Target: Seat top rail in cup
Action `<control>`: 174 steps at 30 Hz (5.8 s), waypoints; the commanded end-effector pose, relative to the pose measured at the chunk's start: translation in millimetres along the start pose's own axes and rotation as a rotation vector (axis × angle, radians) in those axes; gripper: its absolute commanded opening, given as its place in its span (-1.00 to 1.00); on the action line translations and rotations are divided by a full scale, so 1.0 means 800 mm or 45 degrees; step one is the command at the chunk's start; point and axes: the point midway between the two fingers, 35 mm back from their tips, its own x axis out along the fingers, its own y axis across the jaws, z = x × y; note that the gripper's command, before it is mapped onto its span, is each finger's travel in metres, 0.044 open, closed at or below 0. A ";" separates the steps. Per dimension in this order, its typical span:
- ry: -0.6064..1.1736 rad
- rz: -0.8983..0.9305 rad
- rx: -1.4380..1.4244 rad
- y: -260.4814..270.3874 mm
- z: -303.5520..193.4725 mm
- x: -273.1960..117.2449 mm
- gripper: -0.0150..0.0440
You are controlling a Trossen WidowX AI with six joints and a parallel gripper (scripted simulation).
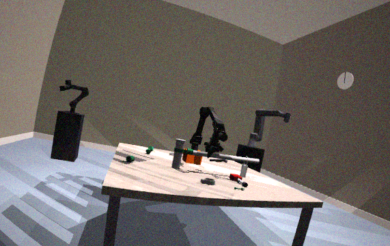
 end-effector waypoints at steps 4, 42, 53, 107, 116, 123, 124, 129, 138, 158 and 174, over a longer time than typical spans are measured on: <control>0.046 -0.012 0.023 -0.004 -0.021 -0.008 -0.49; -0.005 0.010 -0.003 -0.004 0.010 -0.008 -0.49; -0.005 0.010 -0.003 -0.007 0.016 -0.011 -0.49; 0.007 0.030 -0.009 -0.003 -0.008 -0.001 -0.49; -0.002 0.033 -0.010 -0.003 -0.004 0.000 -0.49; -0.012 0.036 -0.011 -0.003 0.000 0.001 -0.49; -0.012 0.036 -0.011 -0.003 0.000 0.001 -0.49; -0.010 0.035 -0.011 -0.003 -0.001 0.001 -0.49; -0.007 0.035 -0.012 -0.003 -0.002 0.000 -0.49; 0.001 0.035 -0.015 -0.004 -0.006 -0.002 -0.49; 0.006 0.034 -0.017 -0.005 -0.008 -0.004 -0.49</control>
